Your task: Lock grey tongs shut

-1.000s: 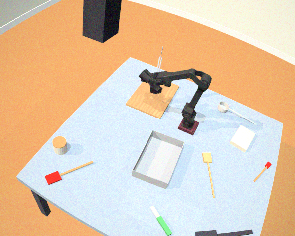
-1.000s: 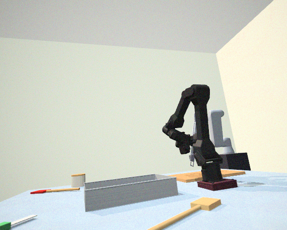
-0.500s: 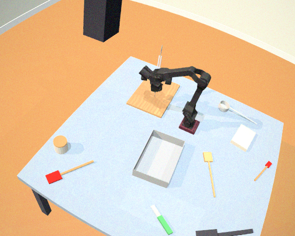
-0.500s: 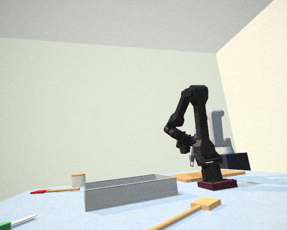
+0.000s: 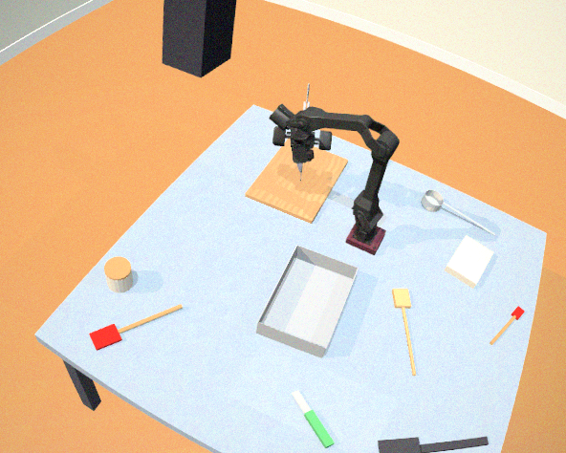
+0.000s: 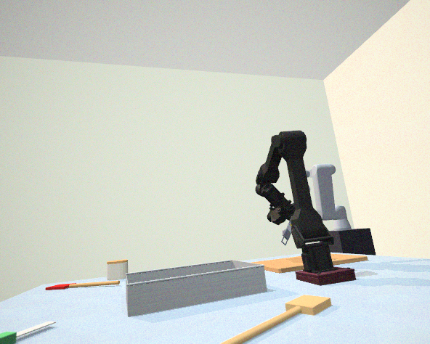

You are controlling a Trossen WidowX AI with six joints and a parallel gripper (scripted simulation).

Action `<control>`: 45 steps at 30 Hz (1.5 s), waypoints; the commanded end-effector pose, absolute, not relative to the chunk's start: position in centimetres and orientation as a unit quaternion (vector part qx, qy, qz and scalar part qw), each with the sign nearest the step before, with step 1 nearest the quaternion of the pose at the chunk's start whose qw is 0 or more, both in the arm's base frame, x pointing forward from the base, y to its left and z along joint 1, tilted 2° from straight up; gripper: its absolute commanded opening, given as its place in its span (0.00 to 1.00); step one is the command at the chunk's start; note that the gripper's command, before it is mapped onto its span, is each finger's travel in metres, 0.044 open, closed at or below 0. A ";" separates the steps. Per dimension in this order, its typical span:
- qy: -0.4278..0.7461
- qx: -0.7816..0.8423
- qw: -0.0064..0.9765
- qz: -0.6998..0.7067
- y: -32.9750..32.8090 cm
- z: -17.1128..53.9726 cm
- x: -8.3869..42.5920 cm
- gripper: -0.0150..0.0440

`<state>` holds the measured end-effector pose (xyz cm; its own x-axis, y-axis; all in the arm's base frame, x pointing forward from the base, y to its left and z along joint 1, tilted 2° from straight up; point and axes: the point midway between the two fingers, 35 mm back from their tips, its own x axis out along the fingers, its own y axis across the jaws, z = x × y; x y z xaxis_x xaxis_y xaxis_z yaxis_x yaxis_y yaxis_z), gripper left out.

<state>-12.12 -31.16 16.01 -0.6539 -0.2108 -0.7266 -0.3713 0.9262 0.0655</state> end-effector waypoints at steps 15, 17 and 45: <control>0.791 -0.146 0.581 0.125 -30.9 16.6 -13.1 0.00; 0.776 -0.145 0.601 0.123 -30.8 16.7 -13.1 0.00; 0.693 -0.140 0.700 0.101 -30.4 17.5 -13.1 0.00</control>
